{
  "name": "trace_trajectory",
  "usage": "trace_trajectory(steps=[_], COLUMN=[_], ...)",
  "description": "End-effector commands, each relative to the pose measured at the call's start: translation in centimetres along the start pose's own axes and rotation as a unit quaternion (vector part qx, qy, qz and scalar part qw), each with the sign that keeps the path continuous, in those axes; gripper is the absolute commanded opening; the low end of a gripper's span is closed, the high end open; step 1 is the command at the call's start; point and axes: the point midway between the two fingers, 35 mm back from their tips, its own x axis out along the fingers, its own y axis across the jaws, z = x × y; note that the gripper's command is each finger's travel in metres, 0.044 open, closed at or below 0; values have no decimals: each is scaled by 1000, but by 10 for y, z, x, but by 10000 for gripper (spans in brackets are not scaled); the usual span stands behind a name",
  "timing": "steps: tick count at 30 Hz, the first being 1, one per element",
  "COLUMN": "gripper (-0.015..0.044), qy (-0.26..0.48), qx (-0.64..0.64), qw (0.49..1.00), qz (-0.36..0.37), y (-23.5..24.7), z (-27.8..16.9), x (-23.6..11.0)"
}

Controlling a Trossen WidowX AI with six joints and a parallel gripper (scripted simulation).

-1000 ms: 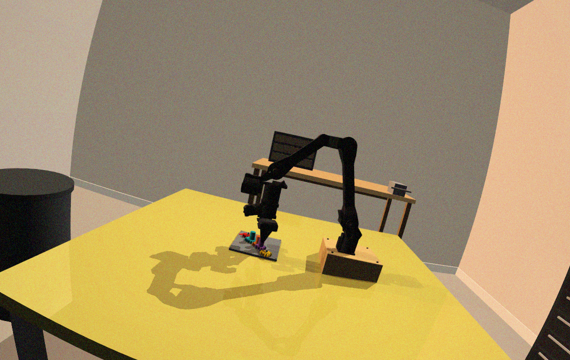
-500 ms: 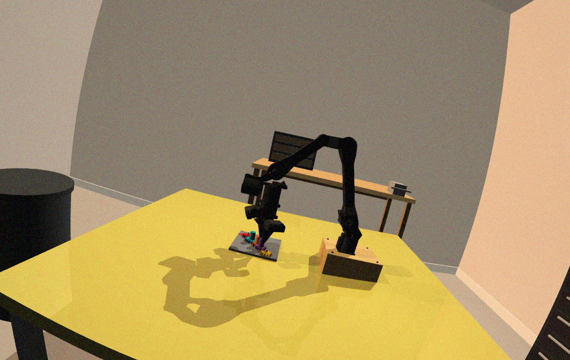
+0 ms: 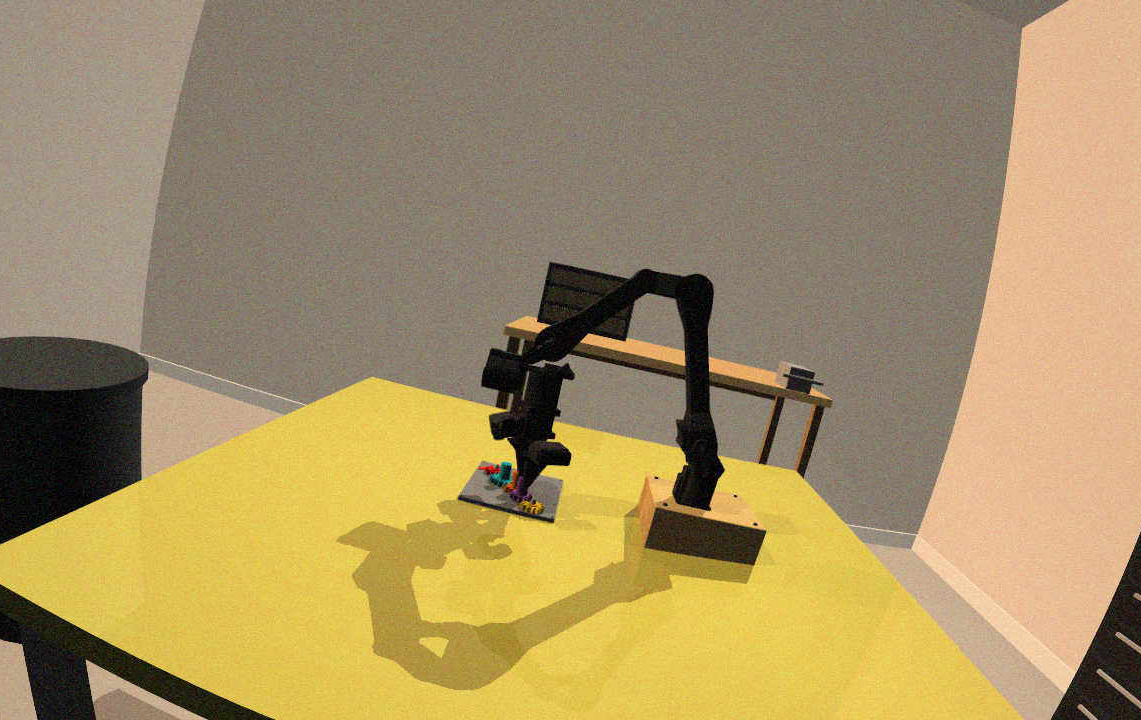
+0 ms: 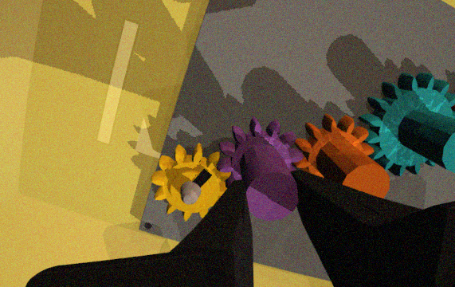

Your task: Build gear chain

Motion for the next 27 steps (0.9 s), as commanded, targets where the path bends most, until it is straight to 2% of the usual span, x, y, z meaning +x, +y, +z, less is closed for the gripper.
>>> trace_trajectory(steps=[1,11,16,21,27], gripper=[0,0,0,131,140], qy=[0,0,-1,0,0], qx=[51,185,183,156,111], qw=[999,983,983,988,994], qz=[-2,-2,-2,-2,-2], y=[0,0,-1,-1,-1], z=[0,-1,0,0,1], x=[1,3,4,3,-7])
